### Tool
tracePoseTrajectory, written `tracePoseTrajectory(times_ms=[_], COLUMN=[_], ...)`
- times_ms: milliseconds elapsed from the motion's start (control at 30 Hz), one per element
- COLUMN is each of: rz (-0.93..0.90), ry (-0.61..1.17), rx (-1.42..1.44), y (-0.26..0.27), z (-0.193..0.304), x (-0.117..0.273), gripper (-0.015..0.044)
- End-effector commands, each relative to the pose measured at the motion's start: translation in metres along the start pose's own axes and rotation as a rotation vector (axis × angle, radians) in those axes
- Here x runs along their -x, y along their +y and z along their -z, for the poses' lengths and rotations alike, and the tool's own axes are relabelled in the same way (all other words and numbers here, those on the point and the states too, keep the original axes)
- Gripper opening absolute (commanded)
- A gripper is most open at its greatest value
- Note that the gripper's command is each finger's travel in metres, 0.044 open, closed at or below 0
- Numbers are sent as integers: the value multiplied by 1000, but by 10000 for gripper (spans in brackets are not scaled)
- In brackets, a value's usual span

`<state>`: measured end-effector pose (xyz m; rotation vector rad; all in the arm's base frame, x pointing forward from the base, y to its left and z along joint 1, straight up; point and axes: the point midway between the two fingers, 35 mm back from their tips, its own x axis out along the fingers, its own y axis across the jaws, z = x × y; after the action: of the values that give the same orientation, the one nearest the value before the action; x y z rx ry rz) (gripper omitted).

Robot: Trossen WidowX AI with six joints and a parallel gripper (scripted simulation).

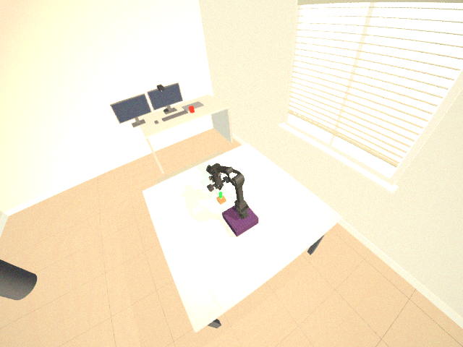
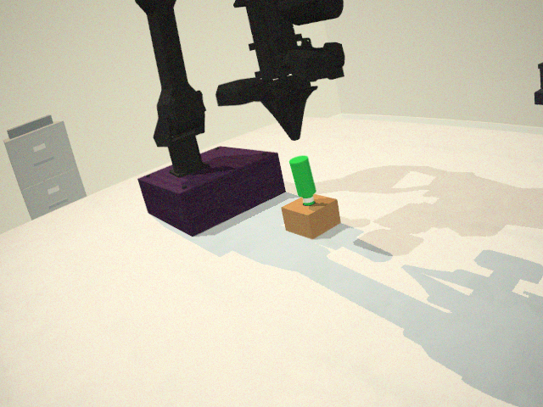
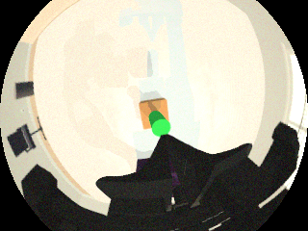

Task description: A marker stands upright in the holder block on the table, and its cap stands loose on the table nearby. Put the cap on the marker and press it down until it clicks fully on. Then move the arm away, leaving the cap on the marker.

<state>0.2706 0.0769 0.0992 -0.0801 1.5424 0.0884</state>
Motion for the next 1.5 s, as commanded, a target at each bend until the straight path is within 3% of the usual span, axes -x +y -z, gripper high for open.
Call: tracePoseTrajectory(times_ms=[0,800,1100,1167,1333,1467], rz=[0,0,-3,-3,-2,-2], ry=[6,6,-8,-8,-7,-6], rx=[8,8,3,3,3,3], y=[0,0,0,1,1,0], z=[2,2,-1,-3,-3,-2], x=[-7,-39,-34,-24,46,56], gripper=[0,0,0,0,0,0])
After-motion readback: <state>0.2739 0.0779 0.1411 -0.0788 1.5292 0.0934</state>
